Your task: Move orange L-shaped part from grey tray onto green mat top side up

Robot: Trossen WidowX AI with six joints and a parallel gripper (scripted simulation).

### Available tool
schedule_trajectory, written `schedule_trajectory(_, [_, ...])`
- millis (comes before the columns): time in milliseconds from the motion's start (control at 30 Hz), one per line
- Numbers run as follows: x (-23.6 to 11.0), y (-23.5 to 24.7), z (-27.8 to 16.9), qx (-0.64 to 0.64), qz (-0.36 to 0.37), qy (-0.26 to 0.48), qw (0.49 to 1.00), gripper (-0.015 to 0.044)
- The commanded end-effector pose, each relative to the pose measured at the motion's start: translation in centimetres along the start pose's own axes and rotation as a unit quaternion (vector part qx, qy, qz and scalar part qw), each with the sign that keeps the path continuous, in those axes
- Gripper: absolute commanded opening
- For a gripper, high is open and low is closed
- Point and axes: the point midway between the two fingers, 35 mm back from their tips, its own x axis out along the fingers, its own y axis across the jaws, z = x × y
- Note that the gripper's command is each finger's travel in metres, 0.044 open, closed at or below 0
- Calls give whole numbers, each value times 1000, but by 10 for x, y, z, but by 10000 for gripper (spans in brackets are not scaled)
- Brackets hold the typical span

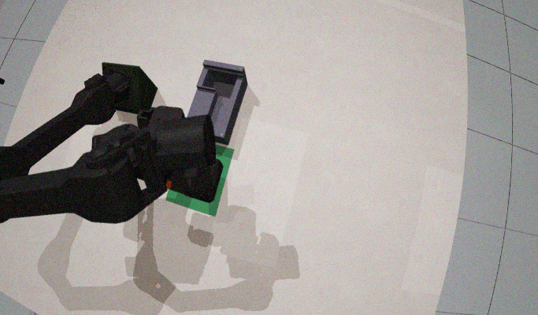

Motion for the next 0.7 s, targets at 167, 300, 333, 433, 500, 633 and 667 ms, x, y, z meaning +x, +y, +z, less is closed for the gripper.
schedule_trajectory(167, [14,1,-1,0,1,2,1000,0])
schedule_trajectory(300, [21,1,-1,0,1,2,1000,0])
schedule_trajectory(333, [22,1,-1,0,1,2,1000,0])
schedule_trajectory(433, [27,1,-1,0,1,2,1000,0])
schedule_trajectory(500, [30,1,-1,0,1,2,1000,0])
schedule_trajectory(633, [36,1,-1,0,1,2,1000,0])
schedule_trajectory(667, [38,1,-1,0,1,2,1000,0])
